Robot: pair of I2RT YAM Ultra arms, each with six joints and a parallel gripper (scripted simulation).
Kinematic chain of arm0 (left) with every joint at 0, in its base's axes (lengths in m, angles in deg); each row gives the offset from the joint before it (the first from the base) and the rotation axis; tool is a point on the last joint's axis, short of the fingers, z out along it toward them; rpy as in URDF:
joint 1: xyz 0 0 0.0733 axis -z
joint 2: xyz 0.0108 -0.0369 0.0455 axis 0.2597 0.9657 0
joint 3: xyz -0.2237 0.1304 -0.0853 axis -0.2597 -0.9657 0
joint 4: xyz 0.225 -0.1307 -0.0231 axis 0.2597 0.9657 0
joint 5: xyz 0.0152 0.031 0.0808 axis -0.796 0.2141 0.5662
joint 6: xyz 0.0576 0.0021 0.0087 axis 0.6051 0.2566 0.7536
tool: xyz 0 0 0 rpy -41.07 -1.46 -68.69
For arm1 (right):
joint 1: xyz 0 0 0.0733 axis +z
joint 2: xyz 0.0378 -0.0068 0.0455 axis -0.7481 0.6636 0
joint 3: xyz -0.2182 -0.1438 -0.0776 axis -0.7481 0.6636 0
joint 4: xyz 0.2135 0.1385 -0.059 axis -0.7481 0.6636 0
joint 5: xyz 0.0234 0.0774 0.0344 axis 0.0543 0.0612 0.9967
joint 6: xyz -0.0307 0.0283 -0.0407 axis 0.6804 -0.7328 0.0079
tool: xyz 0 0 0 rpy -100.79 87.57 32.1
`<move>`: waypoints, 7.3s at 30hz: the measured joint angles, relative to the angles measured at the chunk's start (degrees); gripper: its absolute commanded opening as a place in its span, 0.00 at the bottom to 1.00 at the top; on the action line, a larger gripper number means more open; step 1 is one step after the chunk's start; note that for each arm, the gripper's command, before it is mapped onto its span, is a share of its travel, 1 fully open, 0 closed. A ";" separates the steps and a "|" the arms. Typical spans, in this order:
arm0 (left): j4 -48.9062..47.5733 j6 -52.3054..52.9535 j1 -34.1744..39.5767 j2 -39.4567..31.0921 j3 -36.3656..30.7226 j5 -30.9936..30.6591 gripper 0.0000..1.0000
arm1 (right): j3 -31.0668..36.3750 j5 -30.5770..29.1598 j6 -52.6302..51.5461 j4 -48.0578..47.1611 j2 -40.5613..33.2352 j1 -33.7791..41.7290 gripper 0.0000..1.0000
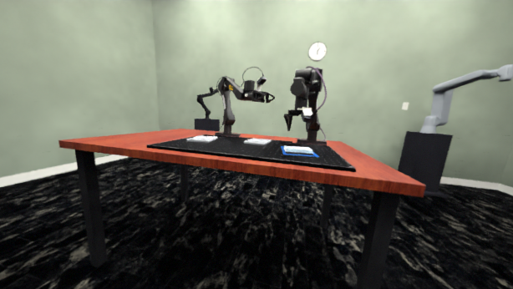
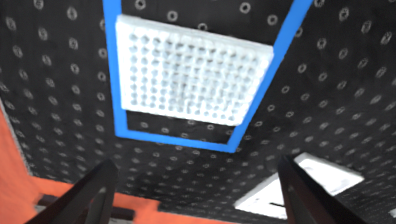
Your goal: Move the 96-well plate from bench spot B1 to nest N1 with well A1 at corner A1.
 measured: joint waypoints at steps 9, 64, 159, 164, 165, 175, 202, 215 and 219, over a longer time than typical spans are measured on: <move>-1.14 21.77 -0.09 0.02 -1.42 -0.02 1.00 | 0.00 0.00 0.00 0.00 0.00 0.00 1.00; -8.44 105.09 -0.83 0.98 -8.66 0.37 1.00 | 0.00 0.00 0.00 0.00 0.00 0.00 1.00; -6.88 105.13 -0.83 1.60 -6.36 0.37 0.78 | -6.14 -1.05 0.17 51.32 -39.82 -3.80 1.00; -6.88 105.13 -0.83 1.57 -6.36 0.37 0.78 | -11.72 -1.29 0.17 64.48 -46.86 -4.52 1.00; -6.88 105.13 -0.83 1.57 -6.36 0.37 0.78 | -12.46 -1.33 0.17 66.55 -47.50 -4.63 1.00; -7.58 100.45 0.28 1.18 -7.48 0.59 0.78 | -13.64 -1.40 0.17 75.36 -48.17 -5.55 1.00; -6.60 67.28 38.51 2.10 -4.35 0.83 0.78 | -13.64 -1.40 0.17 76.32 -48.19 -5.73 1.00; -6.19 46.62 38.27 2.12 -4.28 1.11 0.78 | -13.64 -1.40 0.17 76.32 -48.19 -5.73 1.00; -5.95 39.04 38.25 2.51 -3.67 1.11 0.78 | -13.64 -1.40 0.17 76.32 -48.19 -5.73 1.00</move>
